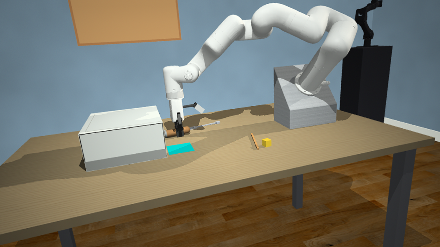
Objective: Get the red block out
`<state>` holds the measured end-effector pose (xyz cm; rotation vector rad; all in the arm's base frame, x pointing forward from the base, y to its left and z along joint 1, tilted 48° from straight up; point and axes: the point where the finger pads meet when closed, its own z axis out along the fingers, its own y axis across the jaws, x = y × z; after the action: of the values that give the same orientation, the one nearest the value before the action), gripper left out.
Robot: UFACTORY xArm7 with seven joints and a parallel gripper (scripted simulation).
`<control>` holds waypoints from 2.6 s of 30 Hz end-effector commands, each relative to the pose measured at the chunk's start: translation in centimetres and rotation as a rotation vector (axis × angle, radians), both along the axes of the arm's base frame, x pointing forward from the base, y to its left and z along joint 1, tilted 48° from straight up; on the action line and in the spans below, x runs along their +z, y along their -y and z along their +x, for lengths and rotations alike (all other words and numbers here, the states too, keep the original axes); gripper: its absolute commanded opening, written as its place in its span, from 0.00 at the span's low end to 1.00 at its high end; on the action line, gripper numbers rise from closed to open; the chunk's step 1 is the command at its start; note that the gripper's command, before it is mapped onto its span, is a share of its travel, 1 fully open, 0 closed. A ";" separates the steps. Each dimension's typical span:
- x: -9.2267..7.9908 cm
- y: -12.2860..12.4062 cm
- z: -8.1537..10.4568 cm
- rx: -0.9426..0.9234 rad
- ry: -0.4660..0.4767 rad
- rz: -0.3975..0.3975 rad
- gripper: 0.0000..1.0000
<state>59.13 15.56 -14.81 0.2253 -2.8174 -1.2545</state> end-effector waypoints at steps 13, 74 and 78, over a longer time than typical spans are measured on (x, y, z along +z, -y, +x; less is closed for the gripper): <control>0.1 0.2 0.3 -0.004 0.004 -0.002 0.00; 6.1 -5.0 -0.7 -0.002 0.006 -0.001 0.00; 6.1 -5.0 -0.7 -0.002 0.006 -0.001 0.00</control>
<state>58.21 20.79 -8.90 0.2287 -2.8187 -1.2541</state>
